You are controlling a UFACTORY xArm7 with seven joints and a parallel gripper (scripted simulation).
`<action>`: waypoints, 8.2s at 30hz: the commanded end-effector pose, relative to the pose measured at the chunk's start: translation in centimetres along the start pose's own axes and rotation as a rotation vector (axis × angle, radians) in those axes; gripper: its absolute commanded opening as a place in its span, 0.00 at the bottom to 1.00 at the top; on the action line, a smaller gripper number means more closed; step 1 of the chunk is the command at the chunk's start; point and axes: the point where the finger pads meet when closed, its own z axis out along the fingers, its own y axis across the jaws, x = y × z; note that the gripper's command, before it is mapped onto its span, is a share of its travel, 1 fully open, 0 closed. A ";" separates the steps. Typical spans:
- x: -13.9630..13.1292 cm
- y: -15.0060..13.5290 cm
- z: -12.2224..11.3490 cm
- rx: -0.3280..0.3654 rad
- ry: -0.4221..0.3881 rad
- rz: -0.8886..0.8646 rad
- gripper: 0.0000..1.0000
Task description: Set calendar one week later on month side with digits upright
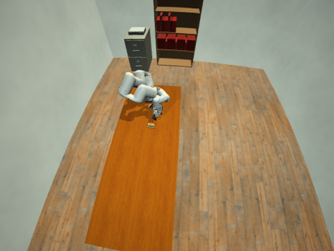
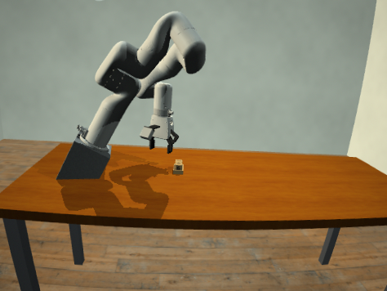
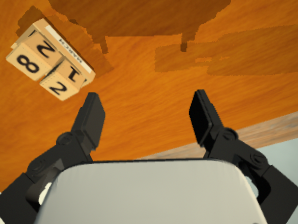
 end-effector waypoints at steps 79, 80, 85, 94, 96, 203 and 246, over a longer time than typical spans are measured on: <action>-1.5 -3.6 -0.8 0.001 -0.001 0.000 1.00; -1.5 -3.6 -0.8 0.001 -0.001 0.000 1.00; -1.5 -3.6 -0.8 0.001 -0.001 0.000 1.00; -1.5 -3.6 -0.8 0.001 -0.001 0.000 1.00; -1.5 -3.6 -0.8 0.001 -0.001 0.000 1.00; -8.4 -11.5 0.5 0.000 -0.001 1.309 1.00; -9.8 -13.1 1.5 0.000 -0.001 1.570 1.00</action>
